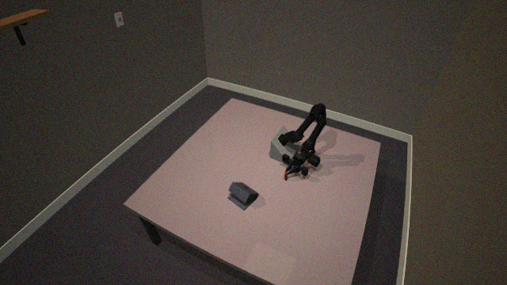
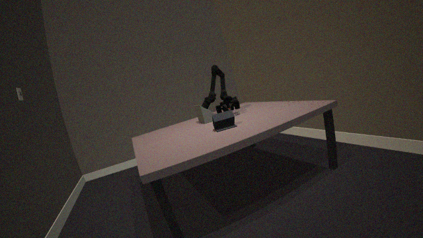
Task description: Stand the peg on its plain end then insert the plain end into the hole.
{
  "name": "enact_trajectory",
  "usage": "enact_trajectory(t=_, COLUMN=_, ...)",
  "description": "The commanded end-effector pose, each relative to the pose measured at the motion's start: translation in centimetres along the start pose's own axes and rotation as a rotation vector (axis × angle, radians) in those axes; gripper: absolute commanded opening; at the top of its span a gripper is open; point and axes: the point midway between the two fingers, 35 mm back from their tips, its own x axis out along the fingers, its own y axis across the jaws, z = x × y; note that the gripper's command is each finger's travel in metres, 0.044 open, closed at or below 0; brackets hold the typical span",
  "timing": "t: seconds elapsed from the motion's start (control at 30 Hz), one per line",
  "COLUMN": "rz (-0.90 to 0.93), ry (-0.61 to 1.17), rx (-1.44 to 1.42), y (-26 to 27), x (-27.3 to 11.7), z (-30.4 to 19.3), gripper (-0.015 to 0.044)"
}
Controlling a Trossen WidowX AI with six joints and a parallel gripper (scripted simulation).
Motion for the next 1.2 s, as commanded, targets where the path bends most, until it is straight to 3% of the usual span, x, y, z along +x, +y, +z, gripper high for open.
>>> enact_trajectory(t=0.0, rz=0.000, ry=0.000, rx=0.000, y=-0.01, x=-0.10, z=-0.06, gripper=0.0050)
enact_trajectory(t=0.43, rz=-0.002, ry=-0.012, rx=-0.001, y=-0.09, x=-0.31, z=-0.28, gripper=0.0050)
enact_trajectory(t=0.57, rz=-0.002, ry=-0.015, rx=0.000, y=-0.09, x=-0.23, z=-0.11, gripper=0.0130)
enact_trajectory(t=1.17, rz=-0.002, ry=-0.015, rx=0.000, y=-0.09, x=-0.23, z=-0.11, gripper=0.0130)
